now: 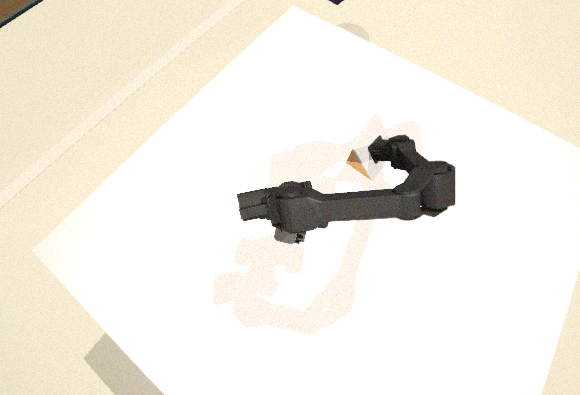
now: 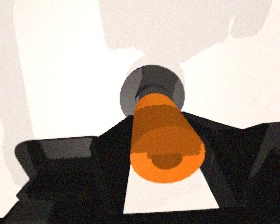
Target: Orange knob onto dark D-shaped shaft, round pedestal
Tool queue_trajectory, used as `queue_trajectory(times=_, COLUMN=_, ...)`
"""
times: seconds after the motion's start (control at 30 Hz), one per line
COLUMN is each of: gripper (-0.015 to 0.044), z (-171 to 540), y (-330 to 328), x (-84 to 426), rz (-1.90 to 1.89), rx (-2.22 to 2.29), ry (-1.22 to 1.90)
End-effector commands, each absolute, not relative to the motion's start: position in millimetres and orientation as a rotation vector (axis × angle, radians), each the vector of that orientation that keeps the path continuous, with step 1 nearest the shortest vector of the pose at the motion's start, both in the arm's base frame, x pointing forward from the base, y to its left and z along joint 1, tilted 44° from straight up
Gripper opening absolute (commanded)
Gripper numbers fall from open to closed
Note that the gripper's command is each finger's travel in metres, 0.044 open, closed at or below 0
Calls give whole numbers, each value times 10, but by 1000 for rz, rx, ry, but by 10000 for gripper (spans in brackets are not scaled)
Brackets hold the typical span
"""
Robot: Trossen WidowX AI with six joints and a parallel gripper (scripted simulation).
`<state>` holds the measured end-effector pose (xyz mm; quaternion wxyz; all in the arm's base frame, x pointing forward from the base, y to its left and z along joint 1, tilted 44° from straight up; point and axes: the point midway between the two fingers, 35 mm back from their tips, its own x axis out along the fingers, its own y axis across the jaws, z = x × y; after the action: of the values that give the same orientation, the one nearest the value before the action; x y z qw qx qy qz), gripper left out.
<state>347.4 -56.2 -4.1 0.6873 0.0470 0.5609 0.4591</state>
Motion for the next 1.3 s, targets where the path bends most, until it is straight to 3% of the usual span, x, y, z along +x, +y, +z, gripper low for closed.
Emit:
queue_trajectory(times=0.0, gripper=0, z=-46, y=-554, x=3477, rz=1030, rx=106, ry=1252)
queue_trajectory(times=1.27, gripper=0, z=-36, y=-580, x=3480, rz=1154, rx=-55, ry=1137)
